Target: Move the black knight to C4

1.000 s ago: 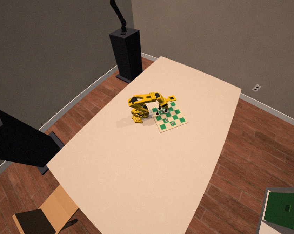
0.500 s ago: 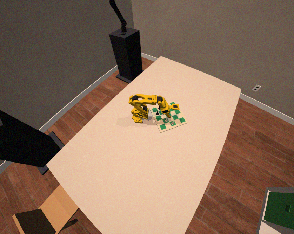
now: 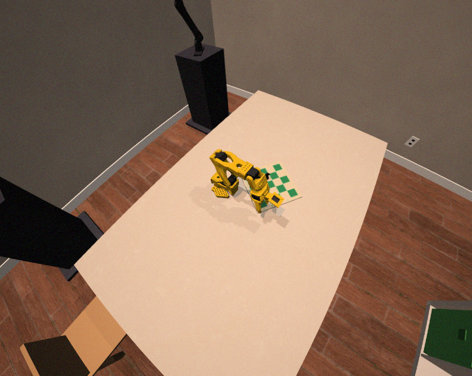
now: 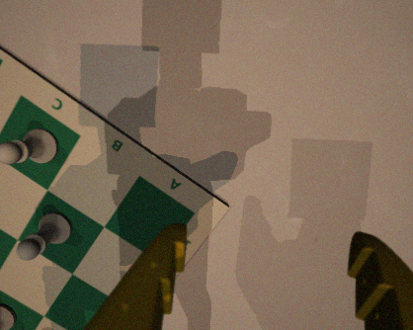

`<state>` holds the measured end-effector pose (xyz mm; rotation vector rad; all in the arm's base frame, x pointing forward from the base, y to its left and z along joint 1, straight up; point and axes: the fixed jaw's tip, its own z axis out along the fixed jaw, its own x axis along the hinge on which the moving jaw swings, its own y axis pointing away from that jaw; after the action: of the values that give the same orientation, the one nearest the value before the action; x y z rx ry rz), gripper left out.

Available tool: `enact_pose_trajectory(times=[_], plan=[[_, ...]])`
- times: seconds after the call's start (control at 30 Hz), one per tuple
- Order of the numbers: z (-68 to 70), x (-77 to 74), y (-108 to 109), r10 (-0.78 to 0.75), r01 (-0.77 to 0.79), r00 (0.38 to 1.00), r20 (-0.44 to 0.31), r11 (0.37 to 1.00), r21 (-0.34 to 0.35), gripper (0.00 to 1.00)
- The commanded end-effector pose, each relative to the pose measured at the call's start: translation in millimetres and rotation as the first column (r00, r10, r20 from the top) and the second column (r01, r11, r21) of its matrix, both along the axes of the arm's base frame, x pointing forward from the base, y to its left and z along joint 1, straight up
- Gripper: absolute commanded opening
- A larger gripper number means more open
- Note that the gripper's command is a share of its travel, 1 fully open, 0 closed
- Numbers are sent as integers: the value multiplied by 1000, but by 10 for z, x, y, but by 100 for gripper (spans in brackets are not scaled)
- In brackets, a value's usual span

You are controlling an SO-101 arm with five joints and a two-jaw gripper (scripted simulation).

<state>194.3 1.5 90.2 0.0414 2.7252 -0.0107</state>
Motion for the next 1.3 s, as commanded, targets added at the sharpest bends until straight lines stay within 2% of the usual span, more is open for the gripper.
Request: enact_pose_trajectory(times=[0.0,0.17,0.23,0.4,0.6,0.73,0.93,1.27], plan=[[28,2,-398,-182,182,983,-39,983,-5,30],[66,-121,-817,-387,387,920,-70,922,-6,34],[66,-121,-817,-387,387,920,-70,922,-6,34],[96,-293,-1139,-543,545,834,-95,838,-6,36],[121,-484,-1385,-662,666,741,-117,746,-5,39],[130,-571,-1474,-704,710,699,-126,705,-5,39],[135,-617,-1517,-725,731,676,-130,682,-5,40],[137,-632,-1530,-732,737,669,-131,675,-5,40]])
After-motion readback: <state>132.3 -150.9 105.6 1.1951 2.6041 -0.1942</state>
